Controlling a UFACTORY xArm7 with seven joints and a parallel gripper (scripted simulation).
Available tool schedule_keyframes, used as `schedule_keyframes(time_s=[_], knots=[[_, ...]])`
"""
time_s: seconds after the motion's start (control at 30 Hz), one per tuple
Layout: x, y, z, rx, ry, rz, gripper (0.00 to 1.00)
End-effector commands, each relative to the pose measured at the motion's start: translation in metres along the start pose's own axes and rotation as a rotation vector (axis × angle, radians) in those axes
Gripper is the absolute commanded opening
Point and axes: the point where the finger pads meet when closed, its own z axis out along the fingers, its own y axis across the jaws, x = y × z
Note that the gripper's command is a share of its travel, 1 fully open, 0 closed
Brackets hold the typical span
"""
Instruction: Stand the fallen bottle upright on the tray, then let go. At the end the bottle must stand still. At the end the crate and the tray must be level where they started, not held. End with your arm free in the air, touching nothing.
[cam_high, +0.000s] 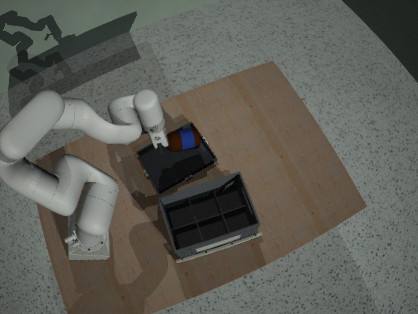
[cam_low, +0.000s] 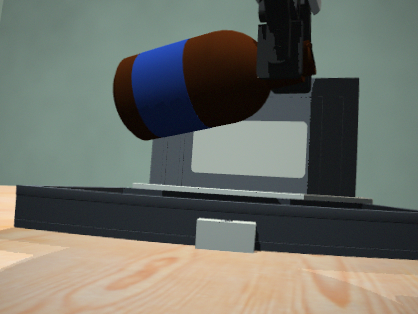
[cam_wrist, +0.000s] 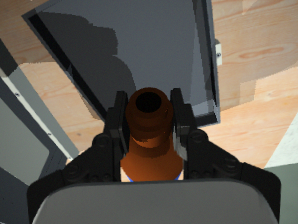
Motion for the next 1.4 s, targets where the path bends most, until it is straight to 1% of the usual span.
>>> schedule_keyframes(time_s=[0.0,0.77,1.37], knots=[[-0.001,0.001,-0.011,-0.002,-0.002,0.000,0.00],[-0.001,0.001,-0.046,-0.002,-0.002,0.000,0.00],[0.000,0.001,-0.064,-0.002,-0.002,0.000,0.00]])
